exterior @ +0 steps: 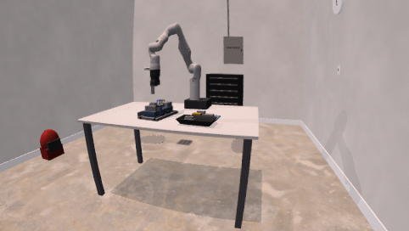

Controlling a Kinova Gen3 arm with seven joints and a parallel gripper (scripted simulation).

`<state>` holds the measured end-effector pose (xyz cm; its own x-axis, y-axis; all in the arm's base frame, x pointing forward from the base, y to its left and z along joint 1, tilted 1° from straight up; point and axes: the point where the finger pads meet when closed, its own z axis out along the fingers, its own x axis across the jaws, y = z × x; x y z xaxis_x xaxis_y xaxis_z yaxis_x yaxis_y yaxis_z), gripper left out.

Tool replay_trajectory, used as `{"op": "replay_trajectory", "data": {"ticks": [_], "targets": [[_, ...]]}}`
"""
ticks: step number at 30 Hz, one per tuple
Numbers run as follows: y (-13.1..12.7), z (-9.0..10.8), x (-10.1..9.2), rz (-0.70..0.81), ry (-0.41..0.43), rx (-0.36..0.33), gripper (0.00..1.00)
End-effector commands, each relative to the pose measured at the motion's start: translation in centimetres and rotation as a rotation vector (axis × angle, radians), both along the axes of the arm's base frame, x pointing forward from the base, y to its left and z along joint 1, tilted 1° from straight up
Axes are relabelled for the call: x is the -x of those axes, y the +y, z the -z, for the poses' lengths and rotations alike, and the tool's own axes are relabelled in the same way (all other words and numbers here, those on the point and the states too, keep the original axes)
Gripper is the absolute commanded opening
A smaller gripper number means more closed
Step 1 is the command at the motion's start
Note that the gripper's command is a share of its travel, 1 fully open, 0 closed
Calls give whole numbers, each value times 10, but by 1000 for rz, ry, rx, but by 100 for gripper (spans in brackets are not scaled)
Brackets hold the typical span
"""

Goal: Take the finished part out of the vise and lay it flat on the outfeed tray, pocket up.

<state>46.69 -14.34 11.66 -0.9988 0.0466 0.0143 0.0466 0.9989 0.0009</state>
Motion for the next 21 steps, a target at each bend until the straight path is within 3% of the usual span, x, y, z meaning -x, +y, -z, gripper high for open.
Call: {"op": "replay_trajectory", "data": {"ticks": [1,3,4,21], "targets": [[0,-1,-1,0,-2,1,0],[0,-1,-1,0,-2,1,0],[0,-1,-1,0,-2,1,100],[0,-1,-1,0,-2,1,100]]}}
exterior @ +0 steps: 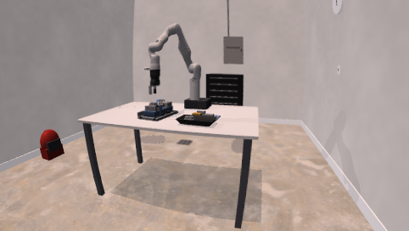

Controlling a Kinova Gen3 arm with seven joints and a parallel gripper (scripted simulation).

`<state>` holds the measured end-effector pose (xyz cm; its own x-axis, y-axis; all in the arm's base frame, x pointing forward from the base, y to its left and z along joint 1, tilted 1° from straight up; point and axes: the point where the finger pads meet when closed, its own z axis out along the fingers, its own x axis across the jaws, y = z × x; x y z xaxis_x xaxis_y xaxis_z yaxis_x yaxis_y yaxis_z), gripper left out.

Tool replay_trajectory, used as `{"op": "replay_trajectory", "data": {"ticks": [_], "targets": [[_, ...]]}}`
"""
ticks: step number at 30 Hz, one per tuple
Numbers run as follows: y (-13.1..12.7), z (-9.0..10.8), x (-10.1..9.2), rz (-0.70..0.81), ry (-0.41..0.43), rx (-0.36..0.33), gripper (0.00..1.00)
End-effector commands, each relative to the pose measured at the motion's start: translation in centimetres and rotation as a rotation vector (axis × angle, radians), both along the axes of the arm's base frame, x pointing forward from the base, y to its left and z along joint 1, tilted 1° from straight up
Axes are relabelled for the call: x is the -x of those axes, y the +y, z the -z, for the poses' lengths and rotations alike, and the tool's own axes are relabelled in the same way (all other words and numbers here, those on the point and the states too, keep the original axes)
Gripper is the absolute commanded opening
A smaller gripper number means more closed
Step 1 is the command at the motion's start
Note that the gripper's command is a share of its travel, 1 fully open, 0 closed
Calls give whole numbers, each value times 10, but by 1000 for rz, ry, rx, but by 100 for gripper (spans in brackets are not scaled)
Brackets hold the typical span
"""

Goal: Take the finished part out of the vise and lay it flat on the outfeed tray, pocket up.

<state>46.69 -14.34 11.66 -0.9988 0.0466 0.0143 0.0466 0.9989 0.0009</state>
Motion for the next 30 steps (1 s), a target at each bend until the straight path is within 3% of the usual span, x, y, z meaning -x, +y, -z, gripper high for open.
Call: {"op": "replay_trajectory", "data": {"ticks": [1,30], "targets": [[0,-1,-1,0,-2,1,100],[0,3,-1,0,-2,1,100]]}}
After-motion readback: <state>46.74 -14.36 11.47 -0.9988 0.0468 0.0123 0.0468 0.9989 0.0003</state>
